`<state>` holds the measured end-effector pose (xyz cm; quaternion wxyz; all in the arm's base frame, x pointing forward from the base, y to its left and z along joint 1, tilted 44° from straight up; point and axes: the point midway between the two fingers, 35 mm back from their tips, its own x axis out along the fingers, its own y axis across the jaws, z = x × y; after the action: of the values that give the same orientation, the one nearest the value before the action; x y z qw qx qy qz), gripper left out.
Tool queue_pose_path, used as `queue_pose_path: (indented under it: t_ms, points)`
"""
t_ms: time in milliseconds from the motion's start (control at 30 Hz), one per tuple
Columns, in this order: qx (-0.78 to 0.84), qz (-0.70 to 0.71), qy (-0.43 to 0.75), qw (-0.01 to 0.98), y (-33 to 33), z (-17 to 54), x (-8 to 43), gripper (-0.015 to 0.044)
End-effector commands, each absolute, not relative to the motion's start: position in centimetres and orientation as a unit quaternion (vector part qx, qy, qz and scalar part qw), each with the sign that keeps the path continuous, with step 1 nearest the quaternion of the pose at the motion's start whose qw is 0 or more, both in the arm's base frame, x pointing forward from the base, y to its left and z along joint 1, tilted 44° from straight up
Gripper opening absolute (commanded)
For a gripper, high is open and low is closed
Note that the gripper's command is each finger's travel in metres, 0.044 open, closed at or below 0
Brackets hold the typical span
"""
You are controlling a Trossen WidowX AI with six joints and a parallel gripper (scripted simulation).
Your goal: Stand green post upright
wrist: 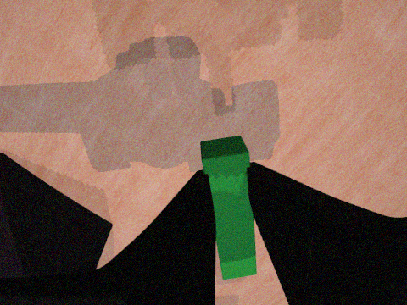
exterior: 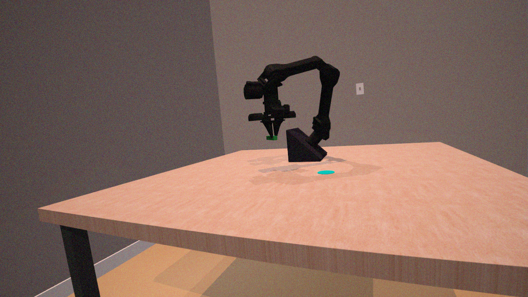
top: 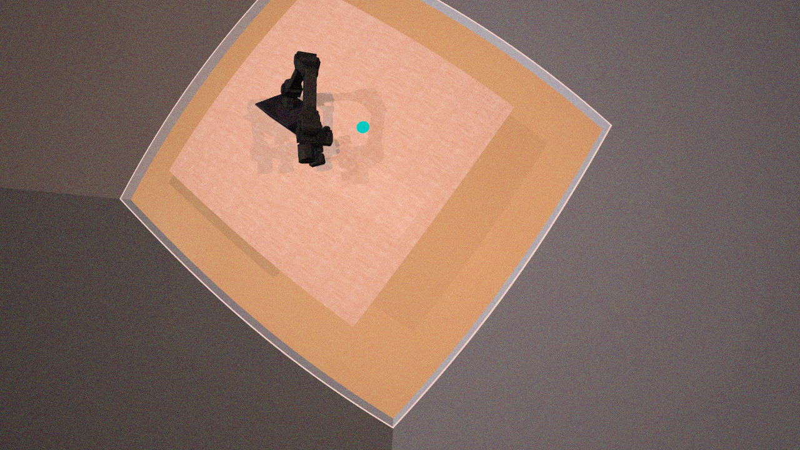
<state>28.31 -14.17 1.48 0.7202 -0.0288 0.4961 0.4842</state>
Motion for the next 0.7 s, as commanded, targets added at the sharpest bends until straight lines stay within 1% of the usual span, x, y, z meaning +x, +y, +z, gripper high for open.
queue_pose_path:
  t_ms: [0, 667]
  points:
    - [-0.012, 0.468, 0.507, 0.723, -13.8, 2.3, 29.0, 0.0023]
    - [0.106, 0.376, 0.578, 0.717, -10.7, 6.1, 31.4, 0.0023]
